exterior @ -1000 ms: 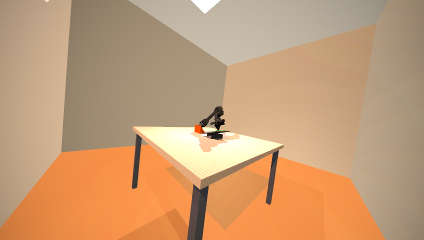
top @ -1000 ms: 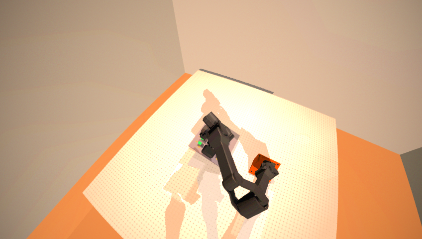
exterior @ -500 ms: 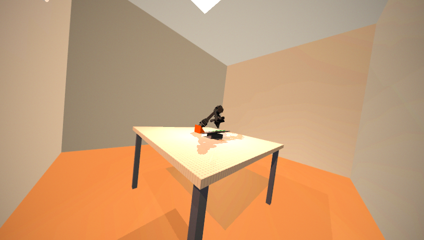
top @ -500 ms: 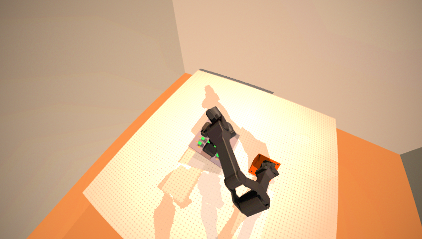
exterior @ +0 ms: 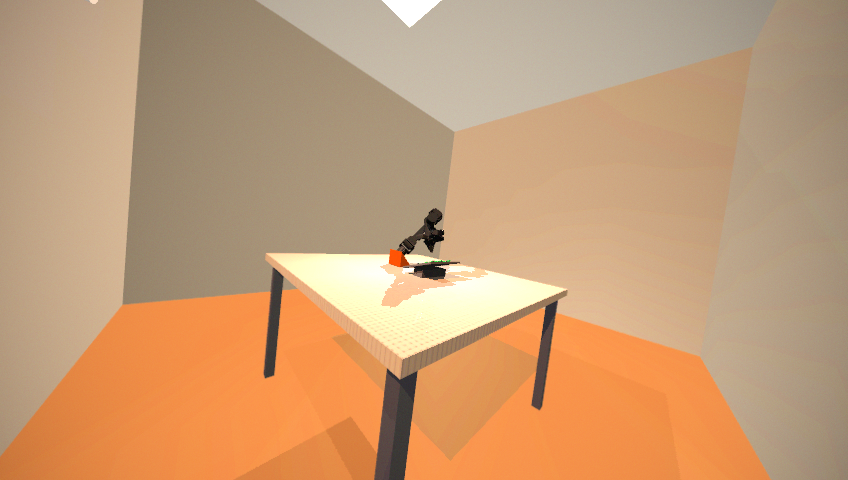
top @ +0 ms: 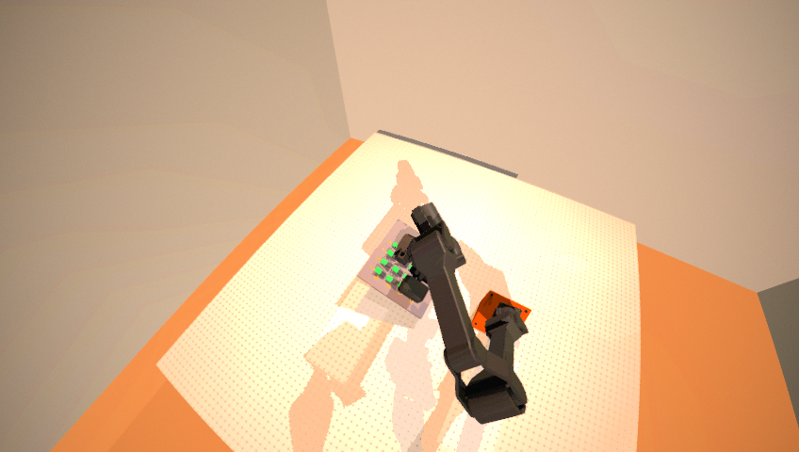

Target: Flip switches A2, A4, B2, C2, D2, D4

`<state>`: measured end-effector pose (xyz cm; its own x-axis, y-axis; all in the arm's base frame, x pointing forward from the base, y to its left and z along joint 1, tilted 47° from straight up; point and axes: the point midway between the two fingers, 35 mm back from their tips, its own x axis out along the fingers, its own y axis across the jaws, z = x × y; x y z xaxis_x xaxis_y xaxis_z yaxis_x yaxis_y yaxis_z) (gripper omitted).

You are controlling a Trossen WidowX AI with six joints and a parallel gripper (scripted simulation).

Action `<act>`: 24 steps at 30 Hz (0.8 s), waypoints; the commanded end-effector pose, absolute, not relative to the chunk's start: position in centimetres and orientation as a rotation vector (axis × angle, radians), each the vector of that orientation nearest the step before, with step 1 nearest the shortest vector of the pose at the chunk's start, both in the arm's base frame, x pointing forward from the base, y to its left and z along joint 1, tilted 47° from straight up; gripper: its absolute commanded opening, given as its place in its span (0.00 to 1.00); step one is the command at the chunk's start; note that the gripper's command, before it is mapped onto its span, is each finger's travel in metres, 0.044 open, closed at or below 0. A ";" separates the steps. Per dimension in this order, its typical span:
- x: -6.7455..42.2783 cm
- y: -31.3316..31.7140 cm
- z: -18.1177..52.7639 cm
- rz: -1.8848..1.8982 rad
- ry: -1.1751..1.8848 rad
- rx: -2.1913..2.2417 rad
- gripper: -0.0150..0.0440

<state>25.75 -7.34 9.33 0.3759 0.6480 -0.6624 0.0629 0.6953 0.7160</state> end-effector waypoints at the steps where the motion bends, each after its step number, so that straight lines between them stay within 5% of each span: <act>1: 26.3 -5.7 7.8 0.417 1.132 0.745 0.25; 24: 27.4 -3.5 5.8 0.418 1.124 0.747 0.25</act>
<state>27.37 -3.64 5.85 0.3890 0.6438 -0.6589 0.0589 0.6964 0.7152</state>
